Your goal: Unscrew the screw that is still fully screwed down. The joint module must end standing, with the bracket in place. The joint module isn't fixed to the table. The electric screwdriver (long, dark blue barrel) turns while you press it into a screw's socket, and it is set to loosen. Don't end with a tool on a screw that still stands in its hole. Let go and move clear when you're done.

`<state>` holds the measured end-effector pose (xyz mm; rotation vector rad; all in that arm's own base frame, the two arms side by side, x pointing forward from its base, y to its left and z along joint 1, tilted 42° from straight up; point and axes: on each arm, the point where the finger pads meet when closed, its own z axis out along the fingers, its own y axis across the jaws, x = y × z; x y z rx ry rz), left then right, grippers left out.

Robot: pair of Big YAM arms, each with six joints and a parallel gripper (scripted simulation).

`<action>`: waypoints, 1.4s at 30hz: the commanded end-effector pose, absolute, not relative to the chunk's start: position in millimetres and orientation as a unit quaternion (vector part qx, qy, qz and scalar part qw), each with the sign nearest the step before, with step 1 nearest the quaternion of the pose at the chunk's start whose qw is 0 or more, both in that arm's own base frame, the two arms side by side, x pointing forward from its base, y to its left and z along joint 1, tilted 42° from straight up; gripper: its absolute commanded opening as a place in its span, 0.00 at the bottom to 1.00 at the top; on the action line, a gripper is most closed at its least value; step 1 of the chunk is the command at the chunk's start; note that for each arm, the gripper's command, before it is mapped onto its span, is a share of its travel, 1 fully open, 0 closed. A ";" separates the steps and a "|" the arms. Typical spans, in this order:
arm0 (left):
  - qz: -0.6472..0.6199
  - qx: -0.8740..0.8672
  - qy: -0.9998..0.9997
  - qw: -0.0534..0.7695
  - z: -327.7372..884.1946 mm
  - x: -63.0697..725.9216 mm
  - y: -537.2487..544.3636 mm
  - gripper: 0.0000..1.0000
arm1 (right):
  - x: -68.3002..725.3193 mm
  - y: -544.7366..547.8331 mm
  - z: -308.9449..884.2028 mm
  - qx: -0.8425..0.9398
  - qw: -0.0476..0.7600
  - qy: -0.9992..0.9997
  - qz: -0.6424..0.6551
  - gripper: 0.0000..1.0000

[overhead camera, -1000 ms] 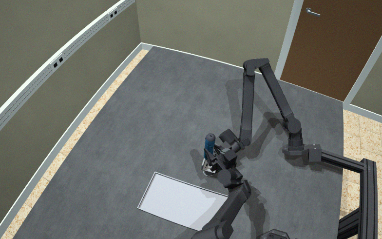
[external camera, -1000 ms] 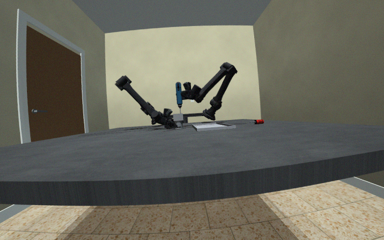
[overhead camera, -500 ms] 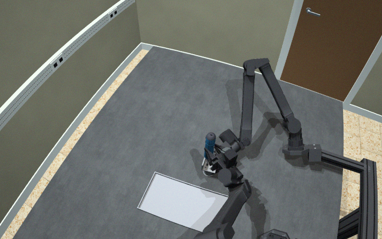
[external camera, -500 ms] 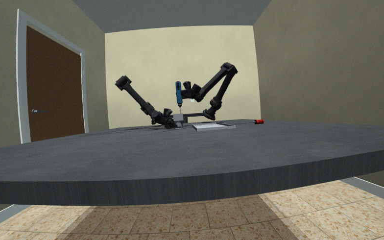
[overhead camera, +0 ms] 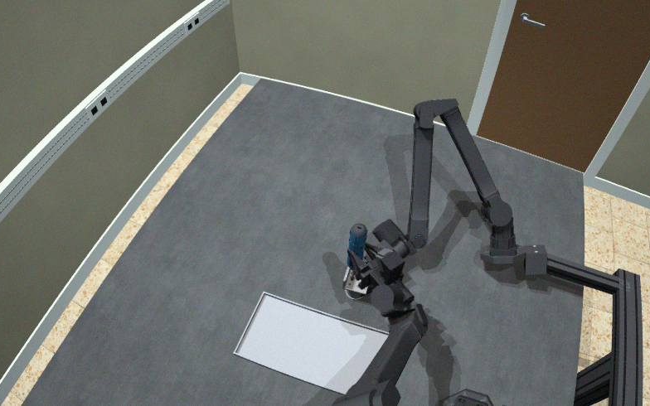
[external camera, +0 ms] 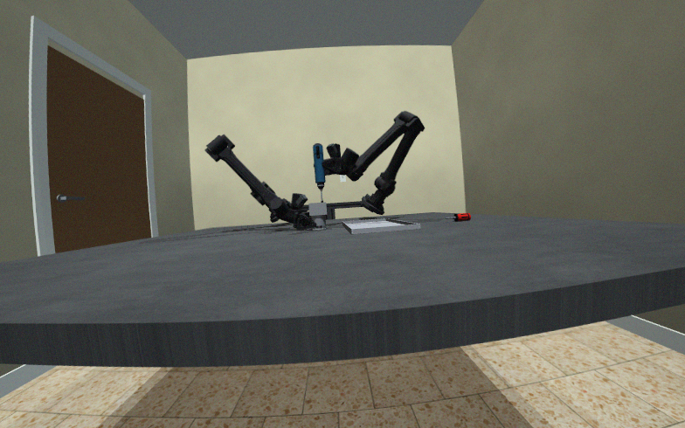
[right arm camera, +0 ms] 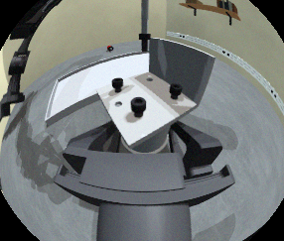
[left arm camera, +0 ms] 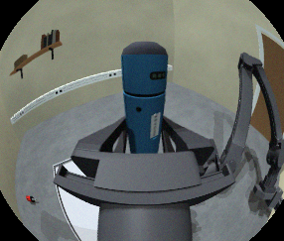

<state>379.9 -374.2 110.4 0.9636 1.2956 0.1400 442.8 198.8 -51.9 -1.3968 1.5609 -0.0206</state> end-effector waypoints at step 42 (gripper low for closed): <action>0.035 0.416 0.557 0.718 156.8 373.1 -416.0 0.42 | 444.6 201.9 -47.4 -0.576 0.506 0.642 -0.009 0.59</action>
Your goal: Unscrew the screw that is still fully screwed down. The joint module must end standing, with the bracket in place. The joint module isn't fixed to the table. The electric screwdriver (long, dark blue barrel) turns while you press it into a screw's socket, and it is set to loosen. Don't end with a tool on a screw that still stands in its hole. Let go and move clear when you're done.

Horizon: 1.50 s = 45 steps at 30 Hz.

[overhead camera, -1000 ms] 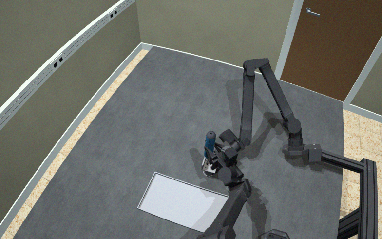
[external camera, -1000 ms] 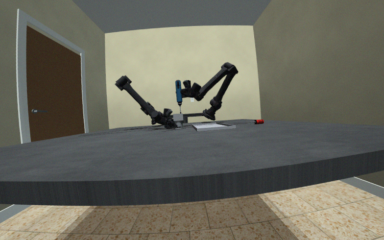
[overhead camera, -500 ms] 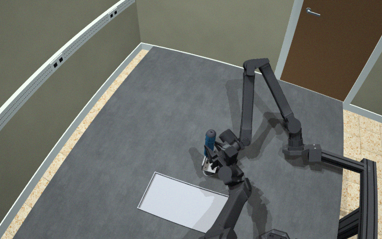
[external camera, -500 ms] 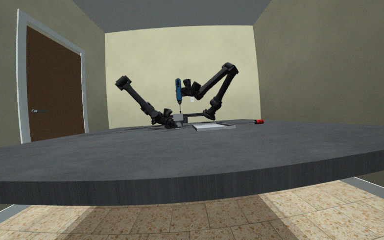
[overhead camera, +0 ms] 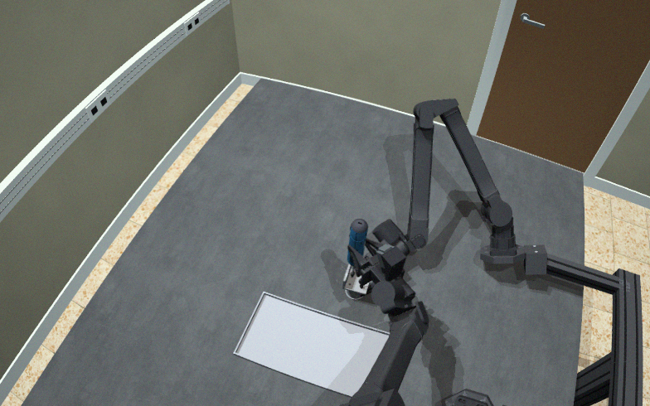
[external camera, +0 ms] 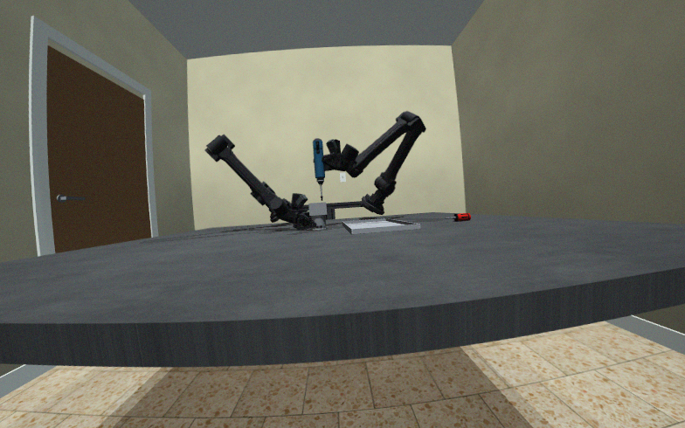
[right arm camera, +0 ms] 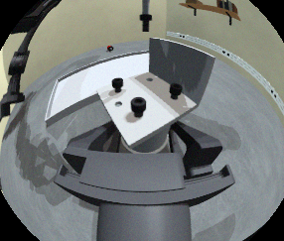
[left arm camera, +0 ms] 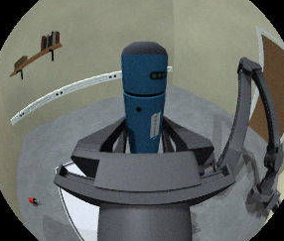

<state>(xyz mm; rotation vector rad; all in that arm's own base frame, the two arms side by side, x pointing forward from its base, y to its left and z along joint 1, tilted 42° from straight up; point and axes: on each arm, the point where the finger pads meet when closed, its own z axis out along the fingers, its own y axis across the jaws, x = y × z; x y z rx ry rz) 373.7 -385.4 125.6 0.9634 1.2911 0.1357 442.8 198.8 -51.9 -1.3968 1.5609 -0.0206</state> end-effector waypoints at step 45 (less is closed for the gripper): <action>0.038 0.421 0.562 0.711 147.4 339.7 -386.7 0.42 | 444.6 201.9 -47.4 -0.576 0.506 0.642 -0.009 0.59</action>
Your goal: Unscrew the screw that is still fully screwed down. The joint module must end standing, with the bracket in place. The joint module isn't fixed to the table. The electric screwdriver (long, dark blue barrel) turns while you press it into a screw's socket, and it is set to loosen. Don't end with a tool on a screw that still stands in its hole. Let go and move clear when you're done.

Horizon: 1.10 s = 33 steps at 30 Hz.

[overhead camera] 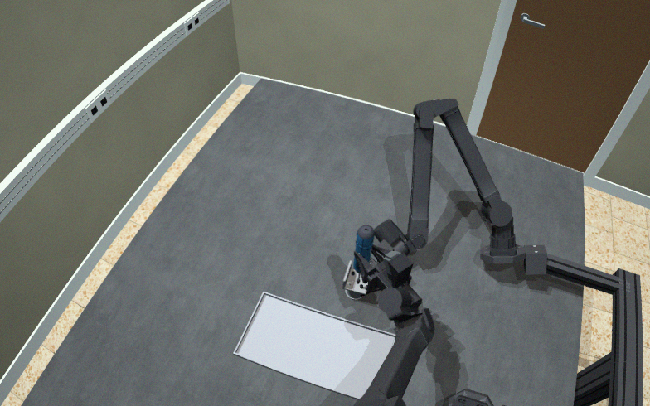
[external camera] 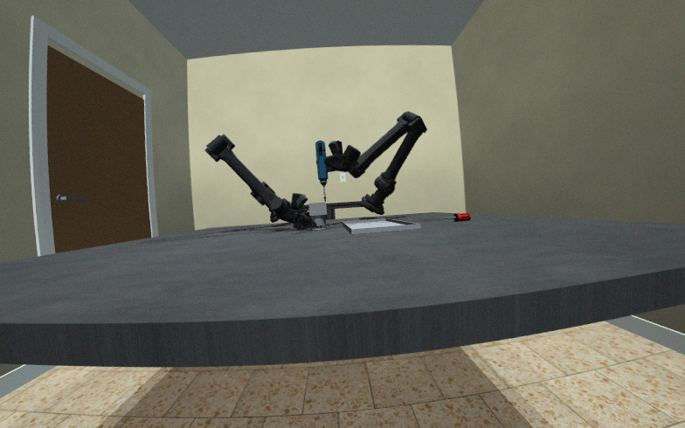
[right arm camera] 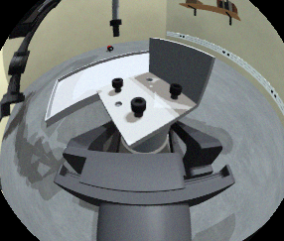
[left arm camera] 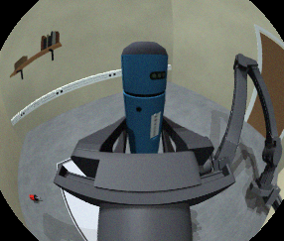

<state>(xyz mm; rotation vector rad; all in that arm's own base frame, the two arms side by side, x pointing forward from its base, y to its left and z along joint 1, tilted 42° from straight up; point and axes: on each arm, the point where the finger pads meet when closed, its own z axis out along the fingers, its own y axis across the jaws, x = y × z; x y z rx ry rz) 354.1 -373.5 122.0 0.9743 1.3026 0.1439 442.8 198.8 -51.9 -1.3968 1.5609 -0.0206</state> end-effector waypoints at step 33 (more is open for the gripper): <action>0.038 0.421 0.563 0.711 147.4 315.8 -370.8 0.42 | 444.6 201.9 -47.4 -0.576 0.506 0.642 -0.009 0.59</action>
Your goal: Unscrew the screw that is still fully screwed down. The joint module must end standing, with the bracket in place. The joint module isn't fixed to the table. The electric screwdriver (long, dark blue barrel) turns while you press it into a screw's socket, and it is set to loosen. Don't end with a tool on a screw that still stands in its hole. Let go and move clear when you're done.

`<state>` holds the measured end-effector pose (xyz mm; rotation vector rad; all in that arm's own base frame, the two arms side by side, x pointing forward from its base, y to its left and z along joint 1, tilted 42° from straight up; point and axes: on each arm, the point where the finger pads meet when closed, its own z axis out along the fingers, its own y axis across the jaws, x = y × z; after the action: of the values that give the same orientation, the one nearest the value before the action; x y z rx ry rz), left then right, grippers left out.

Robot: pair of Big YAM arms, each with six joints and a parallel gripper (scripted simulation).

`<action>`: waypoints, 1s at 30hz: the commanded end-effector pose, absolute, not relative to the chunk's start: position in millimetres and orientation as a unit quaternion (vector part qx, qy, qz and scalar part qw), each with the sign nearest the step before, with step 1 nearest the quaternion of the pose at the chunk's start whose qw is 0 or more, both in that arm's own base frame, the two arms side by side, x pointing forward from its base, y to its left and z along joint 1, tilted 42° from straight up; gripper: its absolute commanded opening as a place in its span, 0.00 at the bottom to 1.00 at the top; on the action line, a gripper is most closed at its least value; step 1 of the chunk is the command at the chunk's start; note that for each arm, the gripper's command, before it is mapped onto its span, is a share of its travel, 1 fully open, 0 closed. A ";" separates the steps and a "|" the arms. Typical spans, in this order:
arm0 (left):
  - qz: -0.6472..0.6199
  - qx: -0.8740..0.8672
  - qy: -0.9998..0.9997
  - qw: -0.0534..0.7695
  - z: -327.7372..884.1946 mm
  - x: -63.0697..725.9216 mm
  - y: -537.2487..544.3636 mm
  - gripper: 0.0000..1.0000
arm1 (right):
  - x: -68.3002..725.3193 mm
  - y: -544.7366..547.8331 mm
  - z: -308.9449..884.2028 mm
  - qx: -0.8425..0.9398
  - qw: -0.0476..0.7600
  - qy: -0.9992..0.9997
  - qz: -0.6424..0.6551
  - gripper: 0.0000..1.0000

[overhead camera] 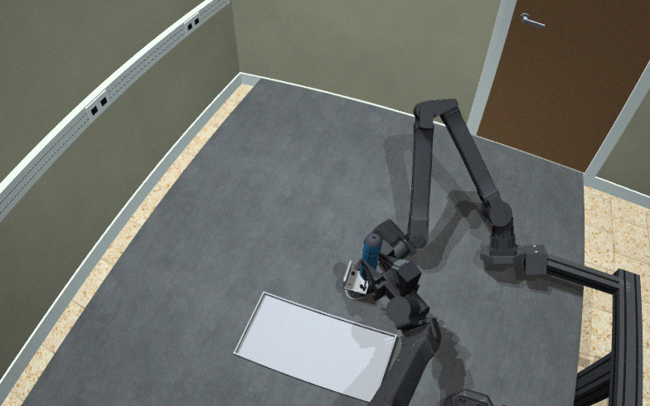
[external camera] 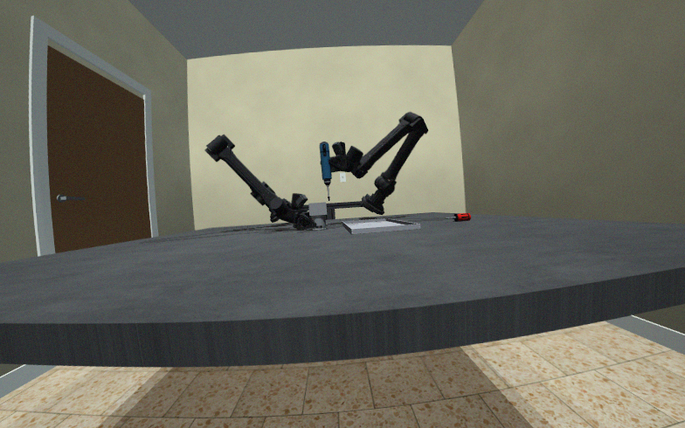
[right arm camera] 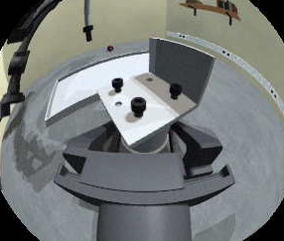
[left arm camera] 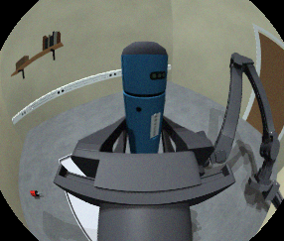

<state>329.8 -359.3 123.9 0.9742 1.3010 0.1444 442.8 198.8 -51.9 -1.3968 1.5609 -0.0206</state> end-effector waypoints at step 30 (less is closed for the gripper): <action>0.036 0.418 0.561 0.714 151.3 301.7 -363.7 0.42 | 444.6 201.9 -47.4 -0.576 0.506 0.642 -0.009 0.59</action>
<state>312.1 -349.6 128.0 0.9688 1.2951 0.1416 442.8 198.8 -51.9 -1.3968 1.5609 -0.0206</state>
